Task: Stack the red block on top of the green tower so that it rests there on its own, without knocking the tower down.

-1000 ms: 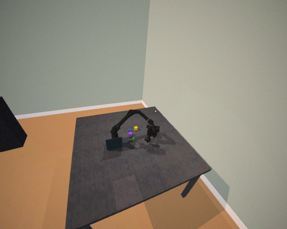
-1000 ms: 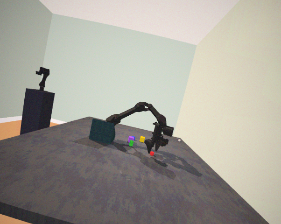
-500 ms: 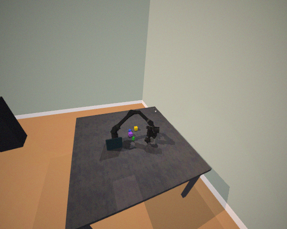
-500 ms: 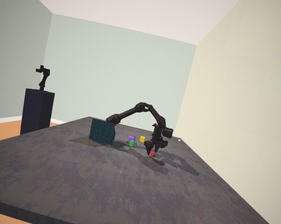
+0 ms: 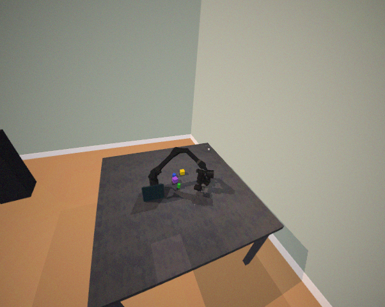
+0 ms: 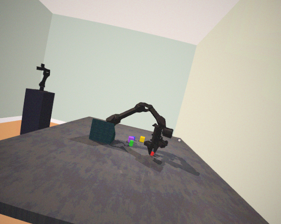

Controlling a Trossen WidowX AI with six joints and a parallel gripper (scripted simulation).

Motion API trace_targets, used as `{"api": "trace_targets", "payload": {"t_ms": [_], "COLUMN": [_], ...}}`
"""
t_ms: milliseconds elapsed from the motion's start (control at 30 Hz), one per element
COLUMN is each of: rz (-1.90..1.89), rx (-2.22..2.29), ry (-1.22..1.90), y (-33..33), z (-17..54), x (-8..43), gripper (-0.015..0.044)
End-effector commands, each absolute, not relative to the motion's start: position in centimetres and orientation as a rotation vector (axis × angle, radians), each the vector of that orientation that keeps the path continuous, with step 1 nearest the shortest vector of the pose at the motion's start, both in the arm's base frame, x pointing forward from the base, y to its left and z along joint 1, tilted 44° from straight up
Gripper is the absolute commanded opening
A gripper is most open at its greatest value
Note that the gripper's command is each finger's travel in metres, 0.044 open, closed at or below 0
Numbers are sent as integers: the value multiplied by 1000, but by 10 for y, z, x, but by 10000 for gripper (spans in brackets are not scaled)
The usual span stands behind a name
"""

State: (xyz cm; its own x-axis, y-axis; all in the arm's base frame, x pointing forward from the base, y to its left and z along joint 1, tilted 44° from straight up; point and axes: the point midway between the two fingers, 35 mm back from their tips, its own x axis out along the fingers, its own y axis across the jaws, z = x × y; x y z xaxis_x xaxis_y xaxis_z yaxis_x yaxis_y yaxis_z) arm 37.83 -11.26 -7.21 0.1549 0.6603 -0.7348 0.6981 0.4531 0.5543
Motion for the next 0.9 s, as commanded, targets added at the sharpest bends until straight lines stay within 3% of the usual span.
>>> {"api": "trace_targets", "payload": {"t_ms": [0,133,433,867], "rz": [-40,-40,-40,-43], "rx": [1243,1243,1243,1241], "ry": [1539,1539,1539,1539], "y": [-112,-112,-113,-151], "z": [-72,-72,-71,-31], "x": [378,378,378,370], "gripper": [177,72,0,0]}}
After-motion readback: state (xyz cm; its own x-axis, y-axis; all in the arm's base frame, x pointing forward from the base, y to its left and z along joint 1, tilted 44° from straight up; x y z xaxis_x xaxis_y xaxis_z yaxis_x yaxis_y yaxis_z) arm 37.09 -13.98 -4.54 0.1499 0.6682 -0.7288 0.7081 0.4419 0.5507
